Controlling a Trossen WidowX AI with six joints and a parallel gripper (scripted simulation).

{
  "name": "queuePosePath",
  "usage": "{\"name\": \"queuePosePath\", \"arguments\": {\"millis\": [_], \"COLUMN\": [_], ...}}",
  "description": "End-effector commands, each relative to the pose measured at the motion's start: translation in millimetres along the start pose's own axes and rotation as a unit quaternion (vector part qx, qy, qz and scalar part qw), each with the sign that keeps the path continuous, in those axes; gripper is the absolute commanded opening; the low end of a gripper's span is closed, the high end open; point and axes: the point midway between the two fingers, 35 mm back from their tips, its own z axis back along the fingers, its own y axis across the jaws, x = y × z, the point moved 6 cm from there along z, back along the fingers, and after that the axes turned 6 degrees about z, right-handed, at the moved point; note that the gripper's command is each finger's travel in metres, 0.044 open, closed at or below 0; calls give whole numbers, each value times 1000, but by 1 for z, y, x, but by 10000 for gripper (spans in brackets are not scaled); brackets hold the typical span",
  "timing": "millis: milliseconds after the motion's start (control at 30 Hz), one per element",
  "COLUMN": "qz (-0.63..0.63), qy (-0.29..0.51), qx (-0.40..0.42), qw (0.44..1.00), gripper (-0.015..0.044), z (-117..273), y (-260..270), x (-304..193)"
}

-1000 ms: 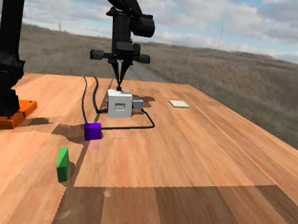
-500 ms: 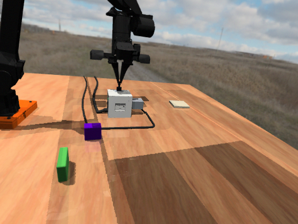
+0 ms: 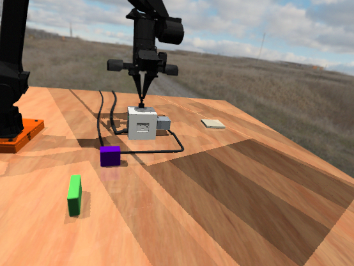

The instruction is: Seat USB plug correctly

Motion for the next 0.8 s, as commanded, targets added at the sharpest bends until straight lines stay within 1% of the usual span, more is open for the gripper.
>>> {"name": "queuePosePath", "arguments": {"millis": [0, 233, 333, 367, 767], "qz": [-1, -1, 0, 0, 0], "qy": [-1, -1, 0, 0, 0], "qx": [-1, -1, 0, 0, 0], "qw": [1000, 1000, 1000, 1000, 1000], "gripper": [0, 0, 79, 95, 95], "z": [-2, -2, 0, 0, 0], "y": [1, 1, 0, 0, 0], "x": [0, 0, 0, 0, 0]}}
